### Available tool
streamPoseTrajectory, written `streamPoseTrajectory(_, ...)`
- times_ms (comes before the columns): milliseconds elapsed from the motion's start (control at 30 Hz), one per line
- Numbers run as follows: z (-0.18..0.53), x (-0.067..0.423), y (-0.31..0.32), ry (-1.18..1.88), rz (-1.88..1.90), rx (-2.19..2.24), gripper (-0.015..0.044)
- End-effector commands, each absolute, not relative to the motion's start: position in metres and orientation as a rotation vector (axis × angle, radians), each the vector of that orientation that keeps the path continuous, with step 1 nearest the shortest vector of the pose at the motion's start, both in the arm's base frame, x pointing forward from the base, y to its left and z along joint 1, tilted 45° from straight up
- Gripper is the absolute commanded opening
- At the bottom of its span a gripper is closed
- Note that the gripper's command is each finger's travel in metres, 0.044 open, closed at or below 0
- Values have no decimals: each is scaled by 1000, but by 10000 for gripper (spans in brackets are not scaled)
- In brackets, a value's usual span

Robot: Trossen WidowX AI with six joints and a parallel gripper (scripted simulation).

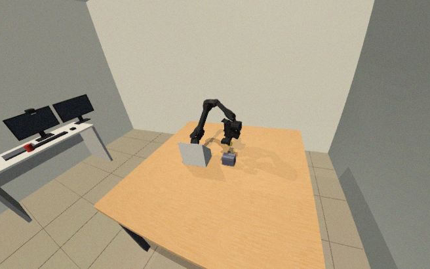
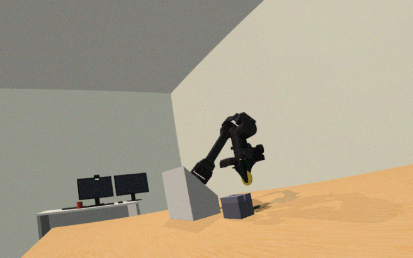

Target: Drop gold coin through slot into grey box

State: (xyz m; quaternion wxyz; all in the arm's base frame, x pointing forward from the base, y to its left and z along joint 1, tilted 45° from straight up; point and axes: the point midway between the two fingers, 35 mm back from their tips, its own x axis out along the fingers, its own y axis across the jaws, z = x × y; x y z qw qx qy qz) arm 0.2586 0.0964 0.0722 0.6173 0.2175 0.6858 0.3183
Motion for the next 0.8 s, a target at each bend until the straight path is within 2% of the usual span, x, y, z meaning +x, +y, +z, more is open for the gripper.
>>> streamPoseTrajectory(0,66,263,91,1578,732,496,0)
streamPoseTrajectory(767,24,282,52,1582,726,496,0)
